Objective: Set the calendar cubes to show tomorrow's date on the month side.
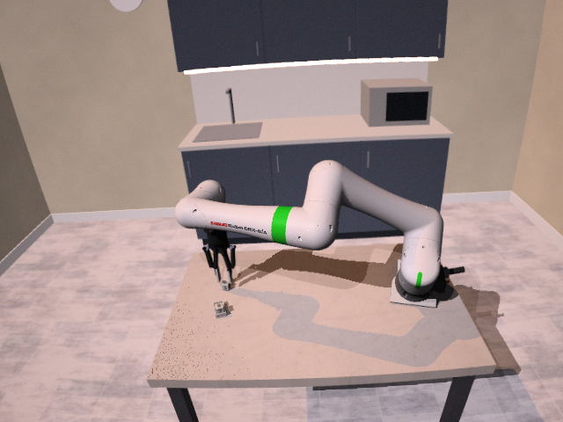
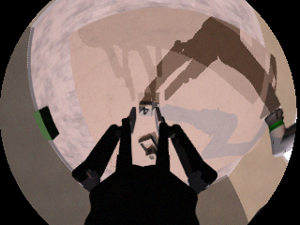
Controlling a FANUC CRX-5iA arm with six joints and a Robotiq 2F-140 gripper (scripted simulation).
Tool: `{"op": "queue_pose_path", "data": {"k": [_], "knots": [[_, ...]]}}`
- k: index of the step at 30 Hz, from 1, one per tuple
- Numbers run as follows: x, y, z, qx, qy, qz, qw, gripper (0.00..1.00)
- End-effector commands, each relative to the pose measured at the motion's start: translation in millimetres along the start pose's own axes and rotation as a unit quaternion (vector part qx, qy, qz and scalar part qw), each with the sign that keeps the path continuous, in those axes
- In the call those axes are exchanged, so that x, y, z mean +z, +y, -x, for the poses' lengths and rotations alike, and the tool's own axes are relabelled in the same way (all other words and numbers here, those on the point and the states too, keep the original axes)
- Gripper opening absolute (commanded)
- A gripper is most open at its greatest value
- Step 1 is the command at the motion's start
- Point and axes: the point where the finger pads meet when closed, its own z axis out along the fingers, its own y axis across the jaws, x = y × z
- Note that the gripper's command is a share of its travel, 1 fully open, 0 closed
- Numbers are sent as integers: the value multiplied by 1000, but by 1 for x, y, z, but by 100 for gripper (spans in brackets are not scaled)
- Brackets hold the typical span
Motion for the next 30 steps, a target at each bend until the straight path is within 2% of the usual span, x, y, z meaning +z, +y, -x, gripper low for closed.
{"op": "queue_pose_path", "data": {"k": [1, 22, 30], "knots": [[0, 0, 0, 0, 0, 0, 1000, 35], [-1, 0, 0, 0, 0, 0, 1000, 35], [-10, 0, 0, 0, 0, 0, 1000, 35]]}}
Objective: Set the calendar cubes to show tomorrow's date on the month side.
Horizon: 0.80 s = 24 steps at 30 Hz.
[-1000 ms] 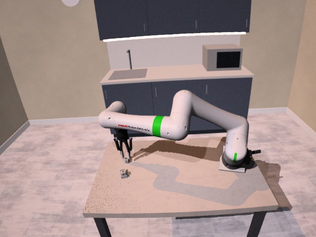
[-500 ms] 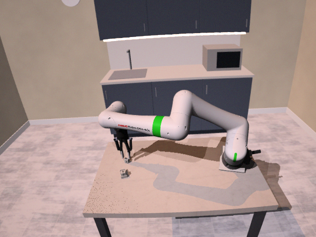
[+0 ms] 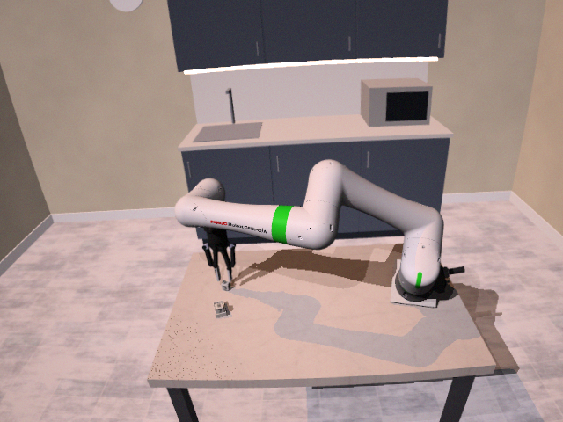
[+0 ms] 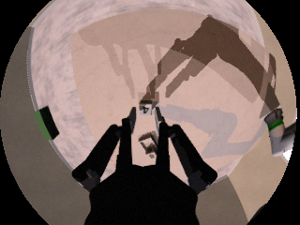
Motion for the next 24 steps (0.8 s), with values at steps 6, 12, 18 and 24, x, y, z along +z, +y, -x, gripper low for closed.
{"op": "queue_pose_path", "data": {"k": [6, 12, 18, 24], "knots": [[-23, 0, 0, 0, 0, 0, 1000, 35], [-35, 0, 0, 0, 0, 0, 1000, 35], [-36, 0, 0, 0, 0, 0, 1000, 35], [-33, 1, 0, 3, 43, 2, 999, 35]]}}
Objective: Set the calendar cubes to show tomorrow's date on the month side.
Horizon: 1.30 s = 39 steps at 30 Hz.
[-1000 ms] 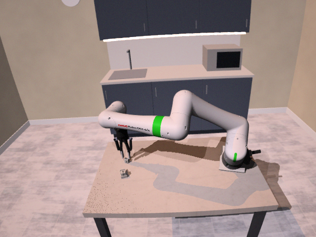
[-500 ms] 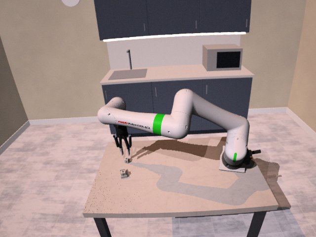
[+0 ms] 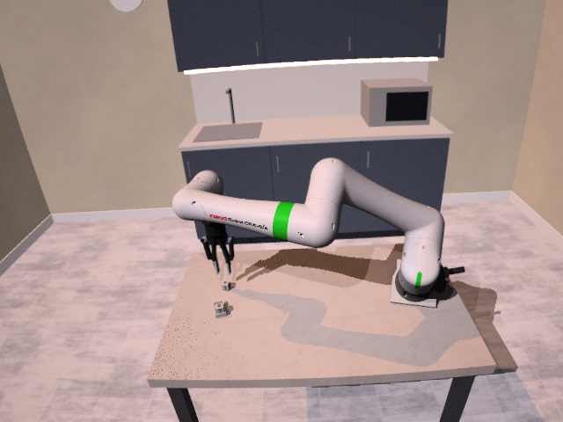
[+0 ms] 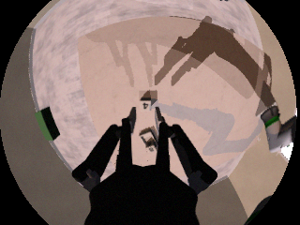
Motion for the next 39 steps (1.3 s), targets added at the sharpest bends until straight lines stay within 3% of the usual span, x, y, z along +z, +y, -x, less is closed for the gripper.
{"op": "queue_pose_path", "data": {"k": [1, 6, 15, 23, 31, 39], "knots": [[2, 1, 0, 3, 47, 2, 999, 35], [-1, 0, 3, 0, 114, -1, 993, 35], [1, 0, 6, 1, 135, 0, 991, 35], [1, 0, 10, 0, 243, -1, 970, 35], [3, 0, 13, 0, 255, -1, 967, 35], [4, 0, 15, 1, 360, 0, 933, 35]]}}
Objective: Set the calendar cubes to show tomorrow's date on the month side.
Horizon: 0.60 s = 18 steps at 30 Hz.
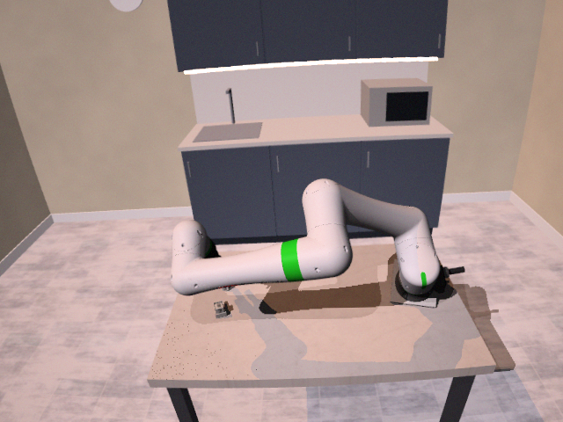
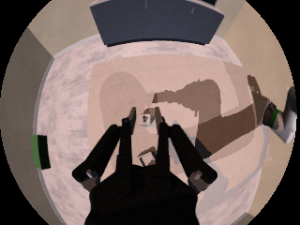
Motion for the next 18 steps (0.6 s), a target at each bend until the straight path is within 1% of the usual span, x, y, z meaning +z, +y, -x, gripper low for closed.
{"op": "queue_pose_path", "data": {"k": [1, 18], "knots": [[-1, -1, 2, 1, 68, -4, 998, 35], [-1, -1, 6, 1, 72, -4, 997, 35]]}}
